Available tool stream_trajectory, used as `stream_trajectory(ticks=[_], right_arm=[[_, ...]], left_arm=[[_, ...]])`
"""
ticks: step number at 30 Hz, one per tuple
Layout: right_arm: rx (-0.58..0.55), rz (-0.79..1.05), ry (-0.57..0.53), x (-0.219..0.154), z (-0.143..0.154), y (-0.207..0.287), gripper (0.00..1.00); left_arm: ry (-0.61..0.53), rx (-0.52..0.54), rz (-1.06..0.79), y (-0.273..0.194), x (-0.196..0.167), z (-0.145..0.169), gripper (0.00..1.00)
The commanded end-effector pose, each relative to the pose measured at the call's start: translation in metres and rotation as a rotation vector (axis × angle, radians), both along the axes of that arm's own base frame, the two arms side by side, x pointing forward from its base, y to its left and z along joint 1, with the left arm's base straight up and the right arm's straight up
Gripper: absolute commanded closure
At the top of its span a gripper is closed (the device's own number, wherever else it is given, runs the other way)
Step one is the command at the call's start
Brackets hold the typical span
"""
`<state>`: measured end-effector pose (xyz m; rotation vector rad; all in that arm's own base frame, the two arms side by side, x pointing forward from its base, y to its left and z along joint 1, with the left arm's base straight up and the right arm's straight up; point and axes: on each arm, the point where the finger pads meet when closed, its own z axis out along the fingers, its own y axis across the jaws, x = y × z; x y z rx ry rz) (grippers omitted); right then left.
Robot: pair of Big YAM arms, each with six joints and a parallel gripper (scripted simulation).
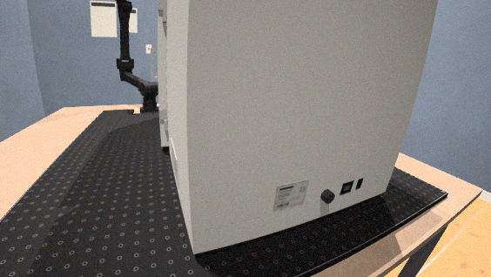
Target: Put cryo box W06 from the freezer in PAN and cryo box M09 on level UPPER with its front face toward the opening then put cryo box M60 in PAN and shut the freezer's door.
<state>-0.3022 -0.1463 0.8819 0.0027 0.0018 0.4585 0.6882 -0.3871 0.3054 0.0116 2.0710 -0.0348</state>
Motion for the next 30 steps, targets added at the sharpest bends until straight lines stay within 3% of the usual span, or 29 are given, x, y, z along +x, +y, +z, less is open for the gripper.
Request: stream_trajectory(ticks=[1, 28, 29, 30], right_arm=[[-0.016, -0.011, 0.026, 0.013, 0.003, 0.007, 1.00], [-0.016, -0.011, 0.026, 0.013, 0.003, 0.007, 1.00], [-0.016, -0.011, 0.026, 0.013, 0.003, 0.007, 1.00], [-0.016, -0.011, 0.026, 0.013, 0.003, 0.007, 1.00]], left_arm=[[-0.019, -0.001, 0.001, 0.001, 0.017, 0.016, 0.00], [-0.019, 0.000, -0.002, -0.001, 0.031, 0.014, 0.00], [0.015, 0.023, 0.000, 0.004, 0.028, -0.009, 0.00], [0.001, 0.013, 0.000, 0.003, 0.031, 0.000, 0.00]])
